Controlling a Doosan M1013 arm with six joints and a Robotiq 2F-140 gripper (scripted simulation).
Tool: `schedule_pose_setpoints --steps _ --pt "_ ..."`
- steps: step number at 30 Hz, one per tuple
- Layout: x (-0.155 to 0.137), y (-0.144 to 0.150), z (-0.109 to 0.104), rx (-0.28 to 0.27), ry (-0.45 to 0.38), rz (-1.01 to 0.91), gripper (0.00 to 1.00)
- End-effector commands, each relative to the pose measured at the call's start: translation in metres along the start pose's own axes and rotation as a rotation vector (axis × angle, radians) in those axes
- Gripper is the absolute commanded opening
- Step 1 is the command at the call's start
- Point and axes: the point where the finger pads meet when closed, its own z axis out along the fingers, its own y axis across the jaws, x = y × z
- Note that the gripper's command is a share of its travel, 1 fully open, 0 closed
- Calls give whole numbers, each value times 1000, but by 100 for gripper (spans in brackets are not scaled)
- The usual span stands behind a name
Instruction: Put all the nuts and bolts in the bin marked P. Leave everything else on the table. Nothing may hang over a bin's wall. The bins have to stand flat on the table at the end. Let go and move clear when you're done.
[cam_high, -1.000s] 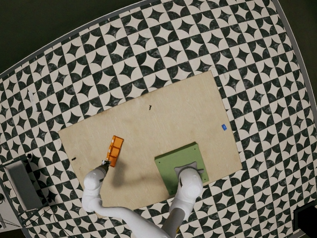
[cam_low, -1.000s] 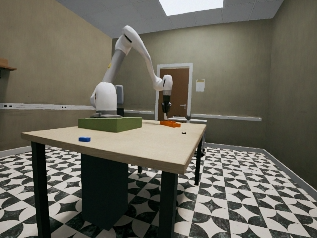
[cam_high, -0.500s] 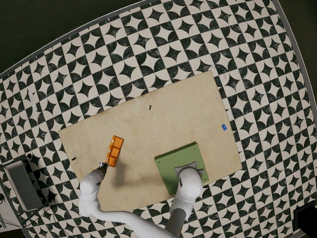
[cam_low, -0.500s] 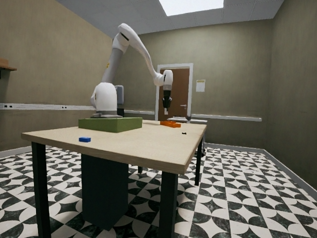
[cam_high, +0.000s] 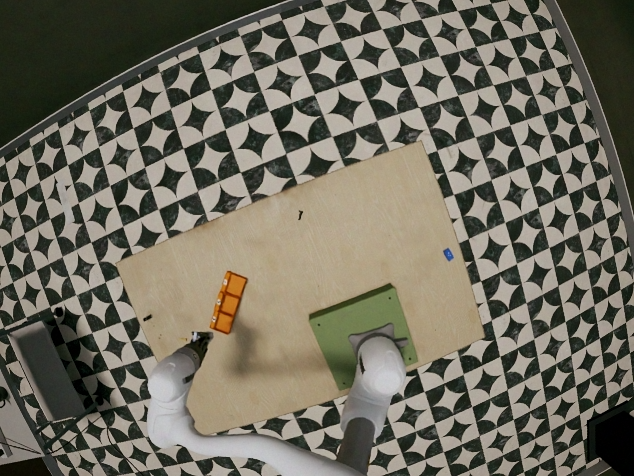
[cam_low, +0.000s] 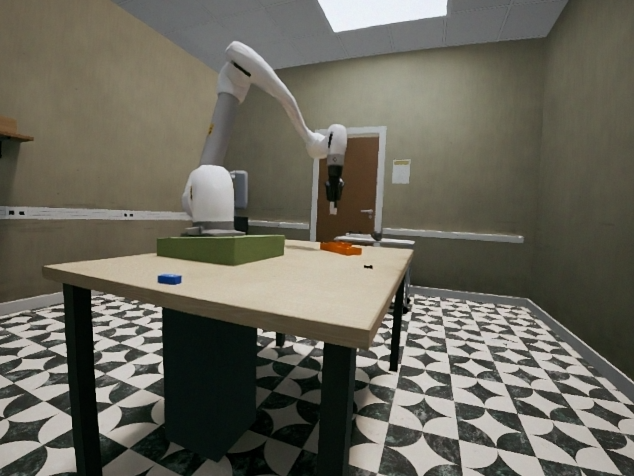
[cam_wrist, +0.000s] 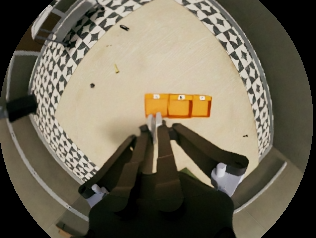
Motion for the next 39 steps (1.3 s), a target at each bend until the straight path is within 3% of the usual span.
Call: schedule_pose_setpoints --steps 1,4,5,35,37,39 --pt "0 0 -2 0 1 0 15" --pt "0 0 -2 0 1 0 15" --pt "-4 7 0 0 1 50 26" --pt "-131 197 48 7 -1 1105 26" --pt "-131 197 48 7 -1 1105 26" --pt "-140 211 51 8 -1 1229 26"
